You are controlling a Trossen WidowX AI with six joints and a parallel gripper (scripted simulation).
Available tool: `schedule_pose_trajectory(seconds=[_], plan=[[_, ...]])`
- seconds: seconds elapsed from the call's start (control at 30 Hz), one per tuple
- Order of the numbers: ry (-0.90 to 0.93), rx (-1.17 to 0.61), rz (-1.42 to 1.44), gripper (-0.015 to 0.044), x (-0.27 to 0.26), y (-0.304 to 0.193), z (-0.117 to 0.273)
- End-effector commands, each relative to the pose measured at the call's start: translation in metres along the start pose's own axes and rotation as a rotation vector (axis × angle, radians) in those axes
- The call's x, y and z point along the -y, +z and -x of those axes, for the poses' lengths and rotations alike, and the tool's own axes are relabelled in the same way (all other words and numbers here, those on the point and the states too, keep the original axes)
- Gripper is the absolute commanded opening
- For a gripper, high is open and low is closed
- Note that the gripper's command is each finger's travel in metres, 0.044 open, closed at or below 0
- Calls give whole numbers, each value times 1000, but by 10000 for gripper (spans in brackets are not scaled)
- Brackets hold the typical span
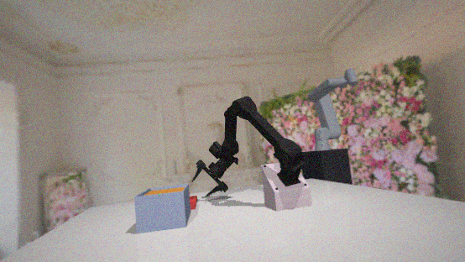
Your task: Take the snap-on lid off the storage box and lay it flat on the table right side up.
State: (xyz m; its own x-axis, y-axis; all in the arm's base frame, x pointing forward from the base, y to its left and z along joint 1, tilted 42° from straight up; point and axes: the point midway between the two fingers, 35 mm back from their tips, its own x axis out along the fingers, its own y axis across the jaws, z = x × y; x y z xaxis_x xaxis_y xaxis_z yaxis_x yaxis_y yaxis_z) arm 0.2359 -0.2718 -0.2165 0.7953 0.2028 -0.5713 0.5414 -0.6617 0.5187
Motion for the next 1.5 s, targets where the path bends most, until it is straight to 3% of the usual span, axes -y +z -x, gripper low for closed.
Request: schedule_pose_trajectory(seconds=[0.0, 0.47, 1.47], plan=[[0, -3, 2, 440, 6, -1, 7], [-2, -1, 1, 440, 24, 0, 28], [-3, 1, 2, 440, -9, 2, 75]])
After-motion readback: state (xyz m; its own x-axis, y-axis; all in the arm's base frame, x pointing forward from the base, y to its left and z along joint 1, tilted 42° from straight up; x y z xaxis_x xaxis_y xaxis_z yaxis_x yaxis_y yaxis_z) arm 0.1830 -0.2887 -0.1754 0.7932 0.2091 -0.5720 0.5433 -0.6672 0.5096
